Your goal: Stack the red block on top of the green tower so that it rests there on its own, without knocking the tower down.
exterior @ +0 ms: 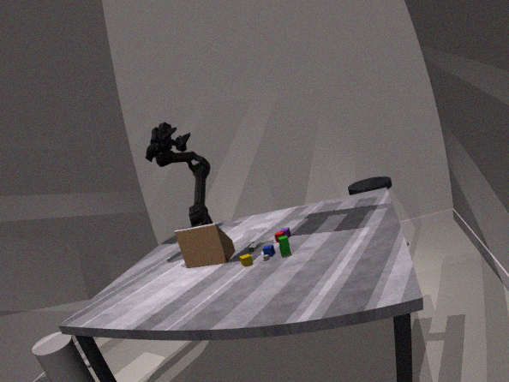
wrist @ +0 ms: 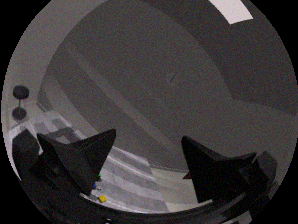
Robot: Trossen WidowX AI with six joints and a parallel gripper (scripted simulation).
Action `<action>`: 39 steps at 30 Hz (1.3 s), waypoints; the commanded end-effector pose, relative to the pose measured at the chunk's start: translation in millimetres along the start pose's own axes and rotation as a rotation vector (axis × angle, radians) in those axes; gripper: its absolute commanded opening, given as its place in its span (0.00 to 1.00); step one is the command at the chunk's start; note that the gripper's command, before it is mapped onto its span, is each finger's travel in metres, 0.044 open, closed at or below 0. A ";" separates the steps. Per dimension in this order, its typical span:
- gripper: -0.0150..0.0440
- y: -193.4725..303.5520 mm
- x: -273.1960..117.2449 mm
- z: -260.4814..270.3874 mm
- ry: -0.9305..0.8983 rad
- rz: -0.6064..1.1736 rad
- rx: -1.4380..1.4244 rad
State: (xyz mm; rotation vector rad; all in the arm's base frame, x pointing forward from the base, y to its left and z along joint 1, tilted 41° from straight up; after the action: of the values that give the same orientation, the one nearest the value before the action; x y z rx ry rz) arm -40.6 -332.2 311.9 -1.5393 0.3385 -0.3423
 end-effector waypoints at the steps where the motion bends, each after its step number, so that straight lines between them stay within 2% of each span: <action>1: 0.98 -0.1 0.3 -0.3 0.005 -0.001 -0.001; 4: 1.00 0.7 8.0 -3.4 0.050 -0.009 -0.014; 21: 1.00 33.4 136.8 32.7 -0.138 0.079 -0.079; 31: 1.00 70.0 204.1 88.9 -0.328 0.200 -0.165; 39: 1.00 100.5 241.6 149.8 -0.523 0.307 -0.268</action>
State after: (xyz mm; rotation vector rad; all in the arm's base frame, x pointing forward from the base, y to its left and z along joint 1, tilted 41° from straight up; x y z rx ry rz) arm 224.6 -310.7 221.1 -1.7143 0.2213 0.2739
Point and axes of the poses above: the point midway between the two fingers, 35 mm back from their tips, its own x axis out along the fingers, its own z axis across the jaws, y = z × x, the point moved 5 cm from there along -x, back along the fingers, and after that the axes turned 12 degrees about -x, right-handed, at the moved point
